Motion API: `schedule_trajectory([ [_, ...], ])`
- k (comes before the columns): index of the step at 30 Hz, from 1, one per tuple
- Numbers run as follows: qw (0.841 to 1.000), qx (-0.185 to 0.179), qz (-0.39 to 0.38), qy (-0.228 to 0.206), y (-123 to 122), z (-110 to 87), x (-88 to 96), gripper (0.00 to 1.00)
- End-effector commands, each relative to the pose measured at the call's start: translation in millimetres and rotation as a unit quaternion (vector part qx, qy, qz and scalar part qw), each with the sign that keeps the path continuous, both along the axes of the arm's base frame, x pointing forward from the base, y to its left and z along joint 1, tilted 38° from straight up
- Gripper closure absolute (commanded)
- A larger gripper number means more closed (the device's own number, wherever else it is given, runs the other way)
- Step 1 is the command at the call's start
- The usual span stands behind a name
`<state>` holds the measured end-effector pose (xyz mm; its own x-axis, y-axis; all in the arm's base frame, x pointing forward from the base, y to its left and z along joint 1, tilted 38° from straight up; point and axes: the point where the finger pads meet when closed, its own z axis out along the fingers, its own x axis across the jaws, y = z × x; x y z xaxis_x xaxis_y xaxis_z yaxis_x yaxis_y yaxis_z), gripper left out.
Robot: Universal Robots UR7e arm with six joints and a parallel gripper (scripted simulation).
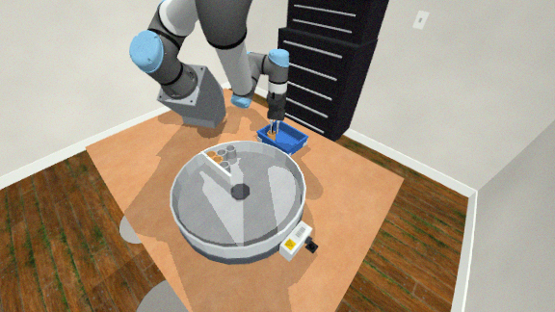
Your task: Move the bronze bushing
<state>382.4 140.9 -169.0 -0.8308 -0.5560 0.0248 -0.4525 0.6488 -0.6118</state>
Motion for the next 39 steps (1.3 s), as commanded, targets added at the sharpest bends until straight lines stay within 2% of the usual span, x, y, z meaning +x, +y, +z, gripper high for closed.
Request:
schedule_trajectory([
  [1,1.000,0.000,0.000,0.000,2.4,3.5,-1.4,0.53],
  [13,1.000,0.000,0.000,0.000,2.4,3.5,-1.4,0.53],
  [18,1.000,0.000,0.000,0.000,23.2,35.3,-14.4,0.53],
  [30,1.000,0.000,0.000,0.000,23.2,35.3,-14.4,0.53],
  [35,1.000,0.000,0.000,-0.001,44.0,66.9,-27.4,0.53],
  [39,1.000,0.000,0.000,-0.001,44.0,66.9,-27.4,0.53],
])
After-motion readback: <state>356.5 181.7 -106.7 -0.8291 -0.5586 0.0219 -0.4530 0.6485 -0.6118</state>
